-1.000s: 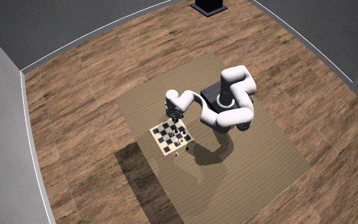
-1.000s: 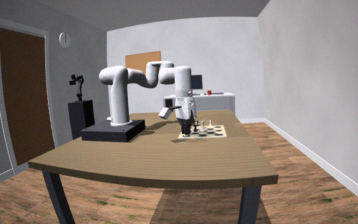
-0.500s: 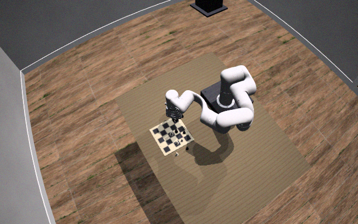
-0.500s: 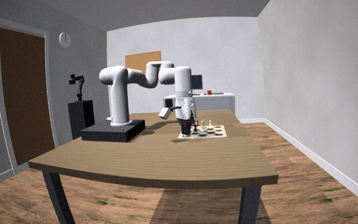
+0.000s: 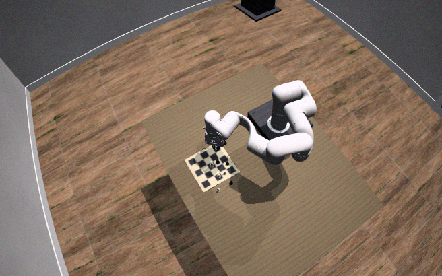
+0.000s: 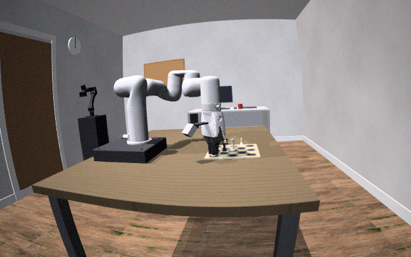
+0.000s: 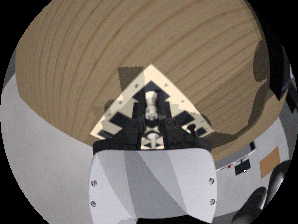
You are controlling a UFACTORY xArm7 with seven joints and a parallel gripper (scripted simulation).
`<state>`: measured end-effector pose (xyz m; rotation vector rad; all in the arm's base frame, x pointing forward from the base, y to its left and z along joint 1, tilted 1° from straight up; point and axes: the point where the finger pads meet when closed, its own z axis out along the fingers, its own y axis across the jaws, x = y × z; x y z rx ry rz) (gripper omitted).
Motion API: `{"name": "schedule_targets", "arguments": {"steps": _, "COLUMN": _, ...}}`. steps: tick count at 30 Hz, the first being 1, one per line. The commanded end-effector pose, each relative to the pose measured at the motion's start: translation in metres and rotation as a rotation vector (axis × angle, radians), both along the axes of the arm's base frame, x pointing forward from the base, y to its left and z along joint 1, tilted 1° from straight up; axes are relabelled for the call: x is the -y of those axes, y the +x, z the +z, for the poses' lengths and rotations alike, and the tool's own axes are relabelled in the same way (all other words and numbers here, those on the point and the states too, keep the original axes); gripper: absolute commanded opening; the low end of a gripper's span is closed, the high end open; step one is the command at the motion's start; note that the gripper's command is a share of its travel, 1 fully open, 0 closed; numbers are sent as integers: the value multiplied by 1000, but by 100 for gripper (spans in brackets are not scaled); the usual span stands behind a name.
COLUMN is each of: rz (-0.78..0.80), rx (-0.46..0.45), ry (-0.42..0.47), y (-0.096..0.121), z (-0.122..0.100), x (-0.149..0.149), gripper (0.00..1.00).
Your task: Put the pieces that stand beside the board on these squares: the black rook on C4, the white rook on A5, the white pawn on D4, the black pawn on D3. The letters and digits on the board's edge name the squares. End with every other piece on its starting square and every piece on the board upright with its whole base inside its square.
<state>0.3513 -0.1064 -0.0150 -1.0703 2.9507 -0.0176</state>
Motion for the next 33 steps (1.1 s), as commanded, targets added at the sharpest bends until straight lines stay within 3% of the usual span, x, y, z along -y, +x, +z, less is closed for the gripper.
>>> {"name": "schedule_targets", "arguments": {"steps": 1, "rz": 0, "rx": 3, "ry": -1, "y": 1, "z": 1, "x": 0, "gripper": 0}}
{"name": "schedule_targets", "arguments": {"steps": 8, "rz": 0, "rx": 3, "ry": -1, "y": 1, "z": 1, "x": 0, "gripper": 0}}
{"name": "schedule_targets", "arguments": {"steps": 9, "rz": 0, "rx": 3, "ry": -1, "y": 1, "z": 1, "x": 0, "gripper": 7}}
{"name": "schedule_targets", "arguments": {"steps": 11, "rz": 0, "rx": 3, "ry": -1, "y": 1, "z": 1, "x": 0, "gripper": 7}}
{"name": "schedule_targets", "arguments": {"steps": 12, "rz": 0, "rx": 3, "ry": -1, "y": 1, "z": 1, "x": 0, "gripper": 15}}
{"name": "schedule_targets", "arguments": {"steps": 16, "rz": 0, "rx": 3, "ry": -1, "y": 1, "z": 1, "x": 0, "gripper": 15}}
{"name": "schedule_targets", "arguments": {"steps": 17, "rz": 0, "rx": 3, "ry": -1, "y": 1, "z": 1, "x": 0, "gripper": 22}}
{"name": "schedule_targets", "arguments": {"steps": 22, "rz": 0, "rx": 3, "ry": -1, "y": 1, "z": 1, "x": 0, "gripper": 30}}
{"name": "schedule_targets", "arguments": {"steps": 23, "rz": 0, "rx": 3, "ry": -1, "y": 1, "z": 1, "x": 0, "gripper": 37}}
{"name": "schedule_targets", "arguments": {"steps": 33, "rz": 0, "rx": 3, "ry": -1, "y": 1, "z": 1, "x": 0, "gripper": 37}}
